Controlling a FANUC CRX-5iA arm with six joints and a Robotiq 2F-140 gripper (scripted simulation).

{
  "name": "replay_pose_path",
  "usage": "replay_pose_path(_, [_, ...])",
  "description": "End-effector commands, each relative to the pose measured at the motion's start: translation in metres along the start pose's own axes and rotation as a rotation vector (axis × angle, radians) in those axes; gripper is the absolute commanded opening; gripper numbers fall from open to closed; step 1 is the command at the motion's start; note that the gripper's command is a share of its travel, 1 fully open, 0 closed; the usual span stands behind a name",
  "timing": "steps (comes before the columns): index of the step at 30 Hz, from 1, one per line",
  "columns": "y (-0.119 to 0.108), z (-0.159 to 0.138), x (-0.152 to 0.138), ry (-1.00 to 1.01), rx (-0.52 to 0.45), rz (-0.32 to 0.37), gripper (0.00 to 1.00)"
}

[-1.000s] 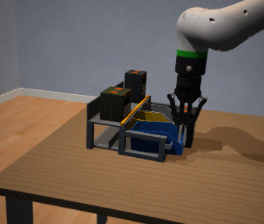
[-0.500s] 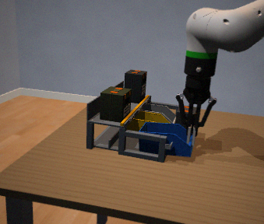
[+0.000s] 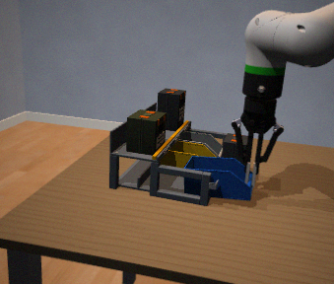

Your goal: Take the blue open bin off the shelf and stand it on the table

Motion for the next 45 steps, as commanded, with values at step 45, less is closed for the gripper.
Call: replay_pose_path(45, [0.0,0.005,0.084,0.001,0.0,0.002,0.0])
Point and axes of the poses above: the point where the finger pads meet when closed, its own y axis out along the fingers, its own x axis across the jaws, z = x × y, the point moved 10 cm from there along -y, back along the fingers, and after that the axes turned 4 degrees about y, right-handed, at the moved point
